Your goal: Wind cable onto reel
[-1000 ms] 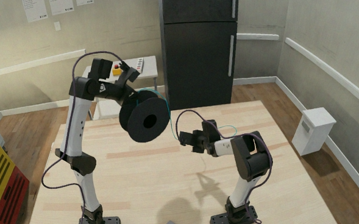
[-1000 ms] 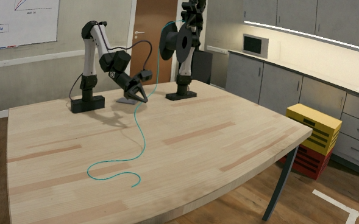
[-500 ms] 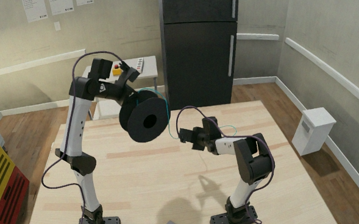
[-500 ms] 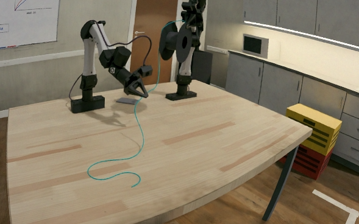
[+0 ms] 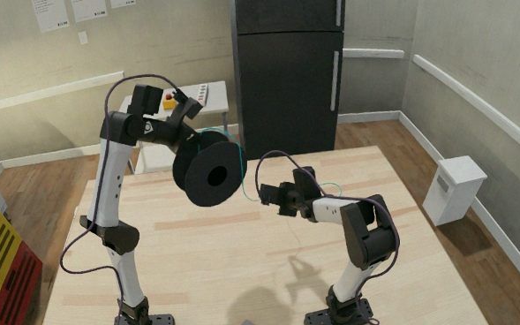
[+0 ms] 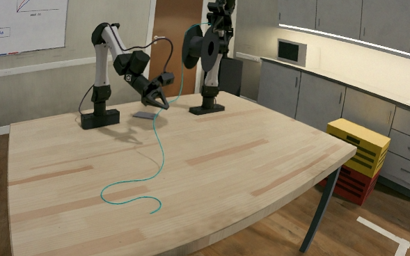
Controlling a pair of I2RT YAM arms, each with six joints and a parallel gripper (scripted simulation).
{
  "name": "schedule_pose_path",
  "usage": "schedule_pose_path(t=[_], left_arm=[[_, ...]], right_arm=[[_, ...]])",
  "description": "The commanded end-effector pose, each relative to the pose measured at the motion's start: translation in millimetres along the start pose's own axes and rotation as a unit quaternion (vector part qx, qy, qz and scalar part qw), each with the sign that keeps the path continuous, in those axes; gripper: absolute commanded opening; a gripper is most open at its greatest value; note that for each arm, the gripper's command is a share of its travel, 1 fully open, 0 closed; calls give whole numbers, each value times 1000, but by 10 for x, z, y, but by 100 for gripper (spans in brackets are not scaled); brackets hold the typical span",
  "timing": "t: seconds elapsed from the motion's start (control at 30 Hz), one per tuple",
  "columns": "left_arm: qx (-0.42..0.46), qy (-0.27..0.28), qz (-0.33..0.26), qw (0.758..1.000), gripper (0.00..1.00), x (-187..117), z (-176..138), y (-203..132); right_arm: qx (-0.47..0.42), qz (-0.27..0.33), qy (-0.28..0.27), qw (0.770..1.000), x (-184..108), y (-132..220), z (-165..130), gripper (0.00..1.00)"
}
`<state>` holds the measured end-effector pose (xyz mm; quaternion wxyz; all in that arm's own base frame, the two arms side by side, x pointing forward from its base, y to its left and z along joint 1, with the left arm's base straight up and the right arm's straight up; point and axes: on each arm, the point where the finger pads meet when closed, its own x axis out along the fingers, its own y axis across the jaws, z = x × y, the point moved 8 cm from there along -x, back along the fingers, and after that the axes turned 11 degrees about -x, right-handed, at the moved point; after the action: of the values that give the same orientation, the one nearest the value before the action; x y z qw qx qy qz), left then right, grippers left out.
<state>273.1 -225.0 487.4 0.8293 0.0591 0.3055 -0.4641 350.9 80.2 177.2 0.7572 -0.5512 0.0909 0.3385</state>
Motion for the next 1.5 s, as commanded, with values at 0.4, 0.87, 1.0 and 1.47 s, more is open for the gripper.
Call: schedule_pose_path(t=[0.4,0.87,1.0,1.47], left_arm=[[10,-38,-7,999,0,-78,127,-61],[10,-38,-7,999,0,-78,127,-61],[10,-38,-7,999,0,-78,128,-61],[11,-38,-7,999,0,-79,129,-61]], right_arm=[[5,-2,-1,1000,-8,-70,17,0],[139,6,0,990,161,198,-249,0],[174,6,1,985,202,241,-307,0],[394,6,1,919,450,527,-675,0]])
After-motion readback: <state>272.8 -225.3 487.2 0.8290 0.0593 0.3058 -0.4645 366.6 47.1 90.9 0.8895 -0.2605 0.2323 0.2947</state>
